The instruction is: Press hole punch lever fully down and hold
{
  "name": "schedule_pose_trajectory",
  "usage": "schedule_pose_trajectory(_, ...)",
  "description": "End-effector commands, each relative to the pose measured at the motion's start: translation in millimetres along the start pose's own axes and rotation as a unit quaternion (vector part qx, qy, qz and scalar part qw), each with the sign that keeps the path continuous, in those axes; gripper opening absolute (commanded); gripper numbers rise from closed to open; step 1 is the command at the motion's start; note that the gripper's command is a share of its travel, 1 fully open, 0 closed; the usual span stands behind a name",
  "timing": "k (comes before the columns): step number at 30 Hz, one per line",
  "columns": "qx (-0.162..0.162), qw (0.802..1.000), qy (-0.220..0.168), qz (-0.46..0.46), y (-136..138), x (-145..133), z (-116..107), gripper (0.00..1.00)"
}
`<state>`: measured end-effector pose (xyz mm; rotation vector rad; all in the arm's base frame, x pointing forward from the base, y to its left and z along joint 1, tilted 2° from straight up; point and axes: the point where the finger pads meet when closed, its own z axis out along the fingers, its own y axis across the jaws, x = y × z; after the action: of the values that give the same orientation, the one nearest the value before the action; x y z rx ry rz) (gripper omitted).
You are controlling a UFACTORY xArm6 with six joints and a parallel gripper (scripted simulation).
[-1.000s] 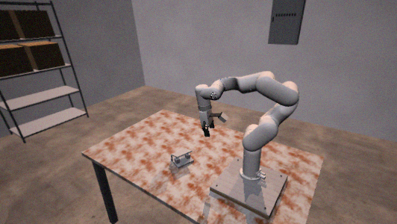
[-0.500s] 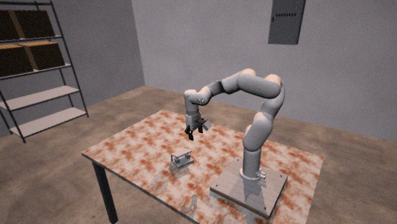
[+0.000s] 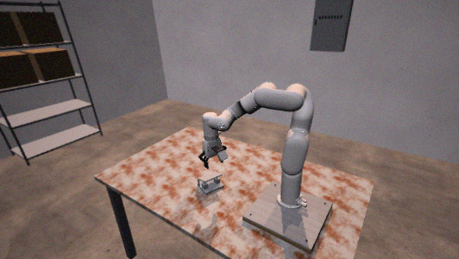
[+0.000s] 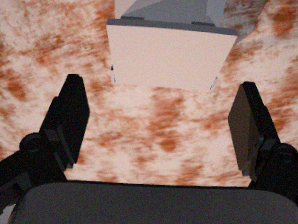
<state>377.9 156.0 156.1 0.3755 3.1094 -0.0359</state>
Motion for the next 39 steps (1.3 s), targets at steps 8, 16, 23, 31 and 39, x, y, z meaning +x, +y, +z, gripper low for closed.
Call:
schedule_pose_trajectory(8, -0.002, 1.0, -0.005, 0.018, 8.8, -9.3, 5.9, 0.0)
schedule_pose_trajectory(16, -0.002, 1.0, -0.005, 0.018, 8.8, -9.3, 5.9, 0.0)
schedule_pose_trajectory(23, -0.002, 1.0, -0.005, 0.018, 8.8, -9.3, 5.9, 0.0)
schedule_pose_trajectory(31, -0.002, 1.0, -0.005, 0.018, 8.8, -9.3, 5.9, 0.0)
schedule_pose_trajectory(39, -0.002, 1.0, -0.005, 0.018, 8.8, -9.3, 5.9, 0.0)
